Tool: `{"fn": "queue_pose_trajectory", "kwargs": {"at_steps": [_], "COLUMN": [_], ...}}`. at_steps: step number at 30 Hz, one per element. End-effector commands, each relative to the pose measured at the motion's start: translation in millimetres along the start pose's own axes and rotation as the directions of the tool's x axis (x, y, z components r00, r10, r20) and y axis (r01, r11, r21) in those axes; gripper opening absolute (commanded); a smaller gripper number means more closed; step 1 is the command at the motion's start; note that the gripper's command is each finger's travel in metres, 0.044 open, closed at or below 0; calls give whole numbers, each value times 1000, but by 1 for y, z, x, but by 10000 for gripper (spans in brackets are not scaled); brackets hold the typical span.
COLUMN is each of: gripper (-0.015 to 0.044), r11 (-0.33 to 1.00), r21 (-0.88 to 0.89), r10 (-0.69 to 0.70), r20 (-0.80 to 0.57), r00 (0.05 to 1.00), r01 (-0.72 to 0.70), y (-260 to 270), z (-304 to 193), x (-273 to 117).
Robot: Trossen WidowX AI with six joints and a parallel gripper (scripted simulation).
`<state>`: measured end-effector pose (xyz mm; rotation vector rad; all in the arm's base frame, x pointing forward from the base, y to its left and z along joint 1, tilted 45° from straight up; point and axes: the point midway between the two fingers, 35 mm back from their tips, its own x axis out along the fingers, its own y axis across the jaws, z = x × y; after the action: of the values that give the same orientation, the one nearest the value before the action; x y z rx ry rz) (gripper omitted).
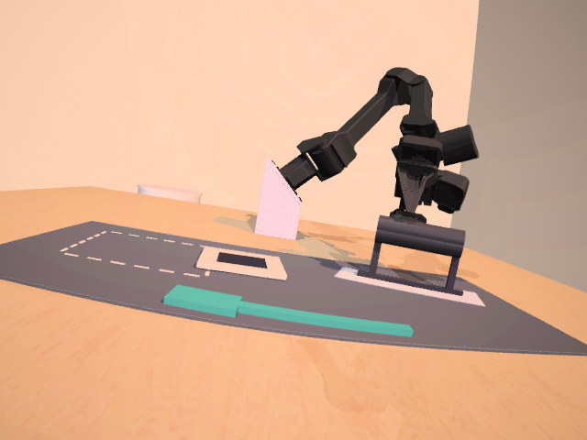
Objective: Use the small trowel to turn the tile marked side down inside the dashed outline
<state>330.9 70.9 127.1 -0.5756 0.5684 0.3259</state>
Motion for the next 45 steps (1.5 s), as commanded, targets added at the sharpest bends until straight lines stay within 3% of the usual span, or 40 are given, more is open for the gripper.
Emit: {"fn": "queue_pose_trajectory", "kwargs": {"at_steps": [1, 23, 29, 45], "gripper": [300, 300, 143, 36], "r11": [1000, 1000, 1000, 1000], "r21": [-7, -7, -7, -7], "r10": [-3, -3, -3, -3], "r20": [0, 1, 1, 1], "r00": [1000, 1000, 1000, 1000], "r01": [3, 3, 3, 3], "y": [-1, 0, 0, 0], "z": [1, -1, -1, -1], "x": [8, 41, 41, 41]}}
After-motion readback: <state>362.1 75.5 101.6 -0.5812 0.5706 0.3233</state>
